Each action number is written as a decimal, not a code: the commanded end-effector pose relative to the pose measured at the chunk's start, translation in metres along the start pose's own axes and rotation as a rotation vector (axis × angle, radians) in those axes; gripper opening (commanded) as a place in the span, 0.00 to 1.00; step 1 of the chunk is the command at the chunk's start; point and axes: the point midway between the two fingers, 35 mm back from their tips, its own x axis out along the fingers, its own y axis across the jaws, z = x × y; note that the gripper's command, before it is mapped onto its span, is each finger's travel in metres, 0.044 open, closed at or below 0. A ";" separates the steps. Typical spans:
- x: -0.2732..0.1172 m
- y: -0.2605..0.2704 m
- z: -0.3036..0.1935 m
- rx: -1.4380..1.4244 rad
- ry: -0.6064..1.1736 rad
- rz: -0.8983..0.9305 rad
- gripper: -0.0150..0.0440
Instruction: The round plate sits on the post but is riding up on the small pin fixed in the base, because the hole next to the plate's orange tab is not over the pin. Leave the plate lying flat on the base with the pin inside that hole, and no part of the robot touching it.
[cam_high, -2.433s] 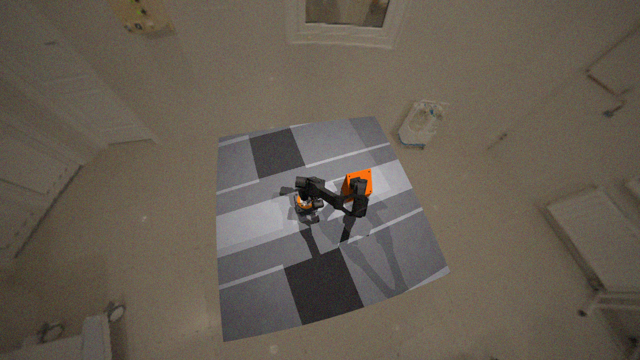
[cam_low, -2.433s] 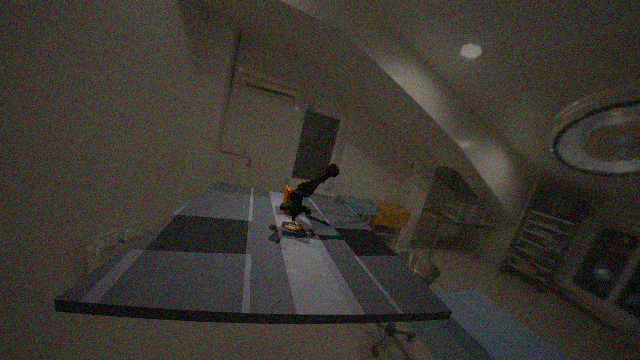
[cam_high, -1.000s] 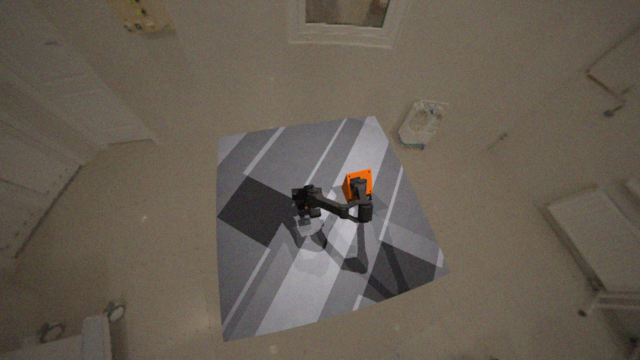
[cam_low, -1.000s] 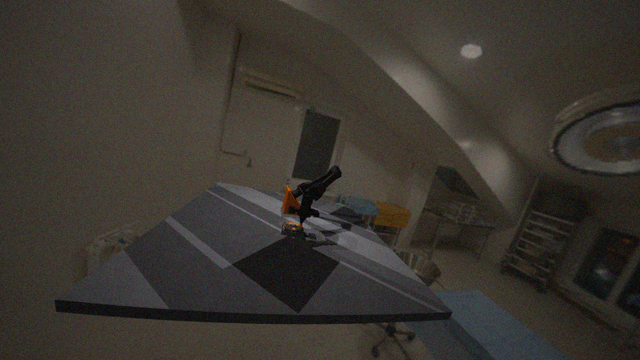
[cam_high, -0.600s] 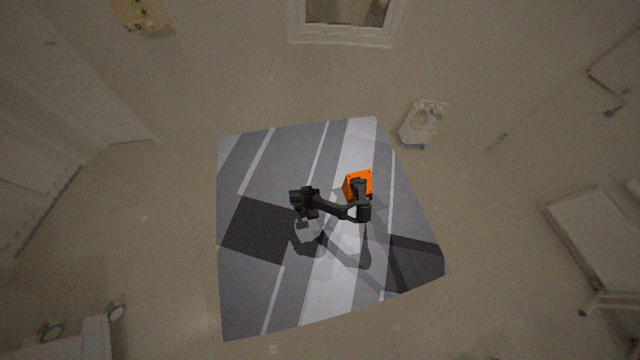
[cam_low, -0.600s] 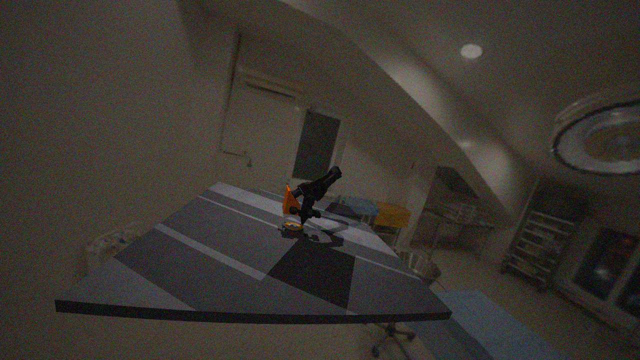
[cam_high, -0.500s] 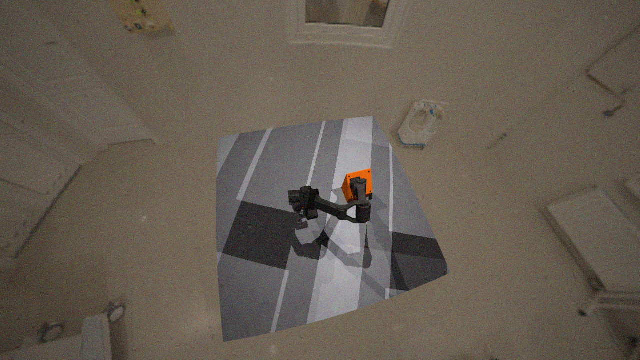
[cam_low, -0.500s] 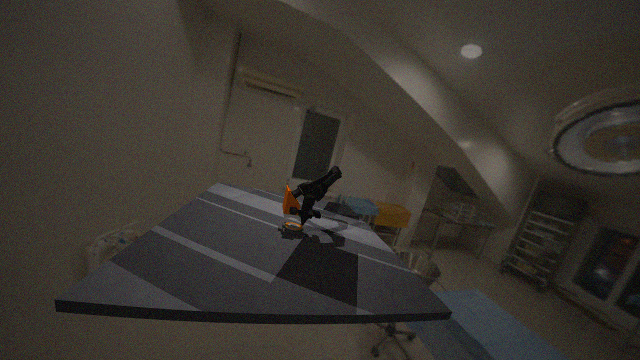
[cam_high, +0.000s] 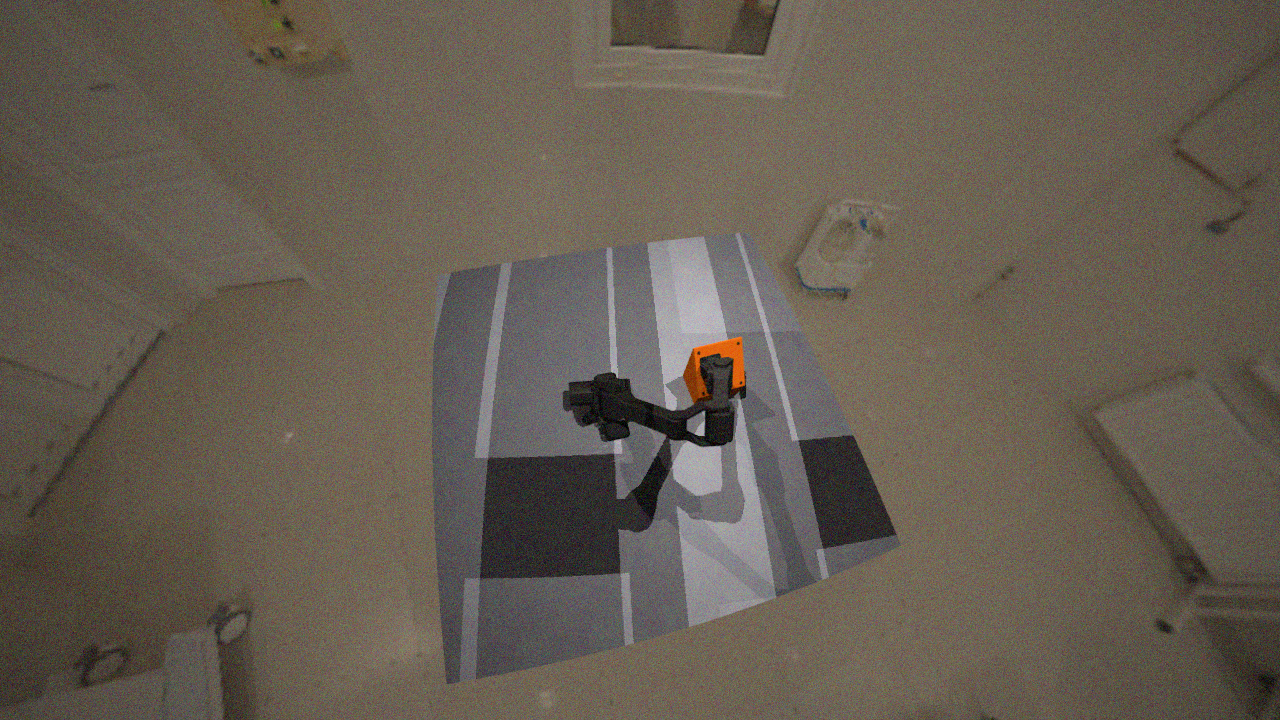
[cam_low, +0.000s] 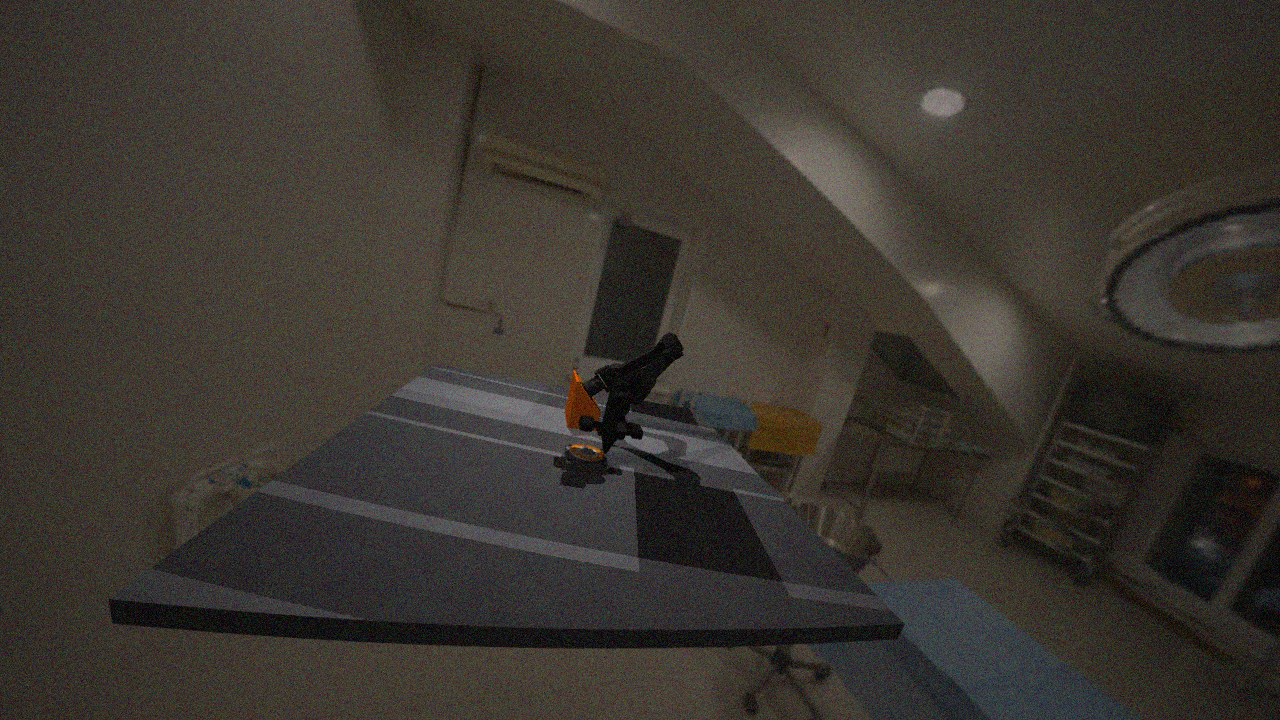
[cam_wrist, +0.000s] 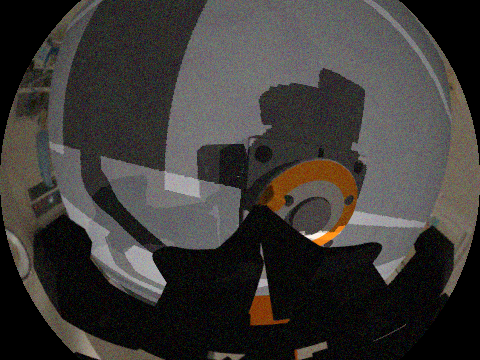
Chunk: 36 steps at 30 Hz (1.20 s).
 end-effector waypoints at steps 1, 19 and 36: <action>0.000 -0.002 0.006 0.004 0.000 0.003 0.25; -0.002 -0.015 0.026 0.003 -0.001 0.003 0.25; -0.003 -0.030 0.035 0.003 -0.002 0.002 0.25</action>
